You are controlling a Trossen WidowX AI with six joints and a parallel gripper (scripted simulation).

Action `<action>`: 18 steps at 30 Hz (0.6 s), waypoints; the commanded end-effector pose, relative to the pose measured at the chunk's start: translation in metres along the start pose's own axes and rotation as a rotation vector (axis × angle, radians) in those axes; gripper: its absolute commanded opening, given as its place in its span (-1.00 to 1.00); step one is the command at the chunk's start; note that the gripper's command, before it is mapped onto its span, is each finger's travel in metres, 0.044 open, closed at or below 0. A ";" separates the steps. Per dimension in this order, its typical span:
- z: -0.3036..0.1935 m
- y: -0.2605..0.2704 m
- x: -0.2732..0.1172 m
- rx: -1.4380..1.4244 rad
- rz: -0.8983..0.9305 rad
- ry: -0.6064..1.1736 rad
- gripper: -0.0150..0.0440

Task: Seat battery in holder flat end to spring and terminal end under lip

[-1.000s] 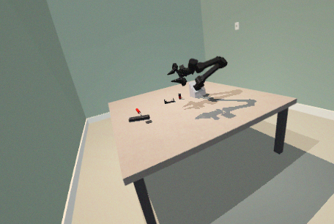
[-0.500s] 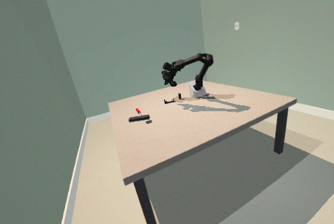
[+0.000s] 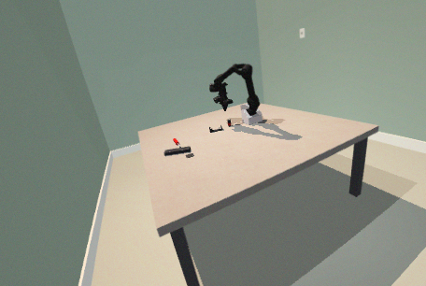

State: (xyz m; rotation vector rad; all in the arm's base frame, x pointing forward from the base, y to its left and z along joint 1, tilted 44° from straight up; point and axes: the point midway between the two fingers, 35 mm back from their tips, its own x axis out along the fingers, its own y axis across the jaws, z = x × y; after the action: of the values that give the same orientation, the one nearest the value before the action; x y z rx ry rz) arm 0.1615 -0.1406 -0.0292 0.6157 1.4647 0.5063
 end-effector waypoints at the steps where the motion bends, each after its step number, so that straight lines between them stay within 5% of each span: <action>1: -0.001 0.001 -0.001 -0.002 0.031 -0.009 -0.49; 12: 0.001 0.003 0.074 -0.002 0.033 -0.010 -0.49; 18: 0.000 0.005 0.079 -0.003 0.033 -0.010 -0.49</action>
State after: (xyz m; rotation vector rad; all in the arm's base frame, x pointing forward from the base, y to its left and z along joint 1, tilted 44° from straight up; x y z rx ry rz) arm 0.1644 -0.0880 -0.0830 0.6402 1.4554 0.5348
